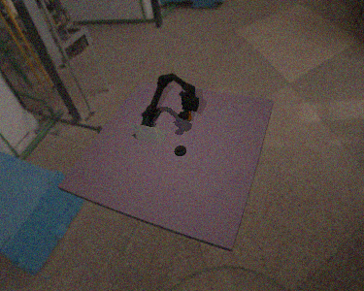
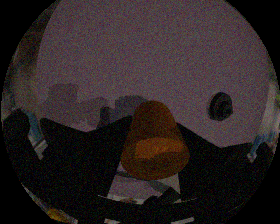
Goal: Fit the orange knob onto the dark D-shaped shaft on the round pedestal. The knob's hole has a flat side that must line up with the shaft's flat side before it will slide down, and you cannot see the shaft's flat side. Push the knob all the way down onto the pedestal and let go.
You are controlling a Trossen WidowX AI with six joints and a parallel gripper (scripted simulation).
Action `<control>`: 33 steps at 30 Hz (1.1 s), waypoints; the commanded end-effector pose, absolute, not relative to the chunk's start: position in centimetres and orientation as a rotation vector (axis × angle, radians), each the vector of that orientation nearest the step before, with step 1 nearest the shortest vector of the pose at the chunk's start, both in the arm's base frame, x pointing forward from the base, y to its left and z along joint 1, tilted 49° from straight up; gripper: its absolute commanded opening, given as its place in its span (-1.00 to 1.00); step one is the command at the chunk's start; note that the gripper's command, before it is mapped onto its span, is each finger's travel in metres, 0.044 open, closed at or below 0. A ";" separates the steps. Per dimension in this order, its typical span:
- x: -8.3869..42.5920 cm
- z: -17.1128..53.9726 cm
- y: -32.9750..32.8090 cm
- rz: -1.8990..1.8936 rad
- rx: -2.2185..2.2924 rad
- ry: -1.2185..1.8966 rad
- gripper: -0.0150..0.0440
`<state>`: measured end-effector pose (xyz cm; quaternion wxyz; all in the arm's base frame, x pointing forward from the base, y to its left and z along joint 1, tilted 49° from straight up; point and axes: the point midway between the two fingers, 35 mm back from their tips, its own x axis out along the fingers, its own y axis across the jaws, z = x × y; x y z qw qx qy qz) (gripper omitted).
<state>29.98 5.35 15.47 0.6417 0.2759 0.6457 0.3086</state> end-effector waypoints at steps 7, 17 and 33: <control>31.1 13.0 3.5 0.692 0.622 1.466 -0.49; 31.9 10.2 1.9 0.689 0.619 1.466 -0.49; 32.5 5.8 -0.6 0.686 0.616 1.467 -0.49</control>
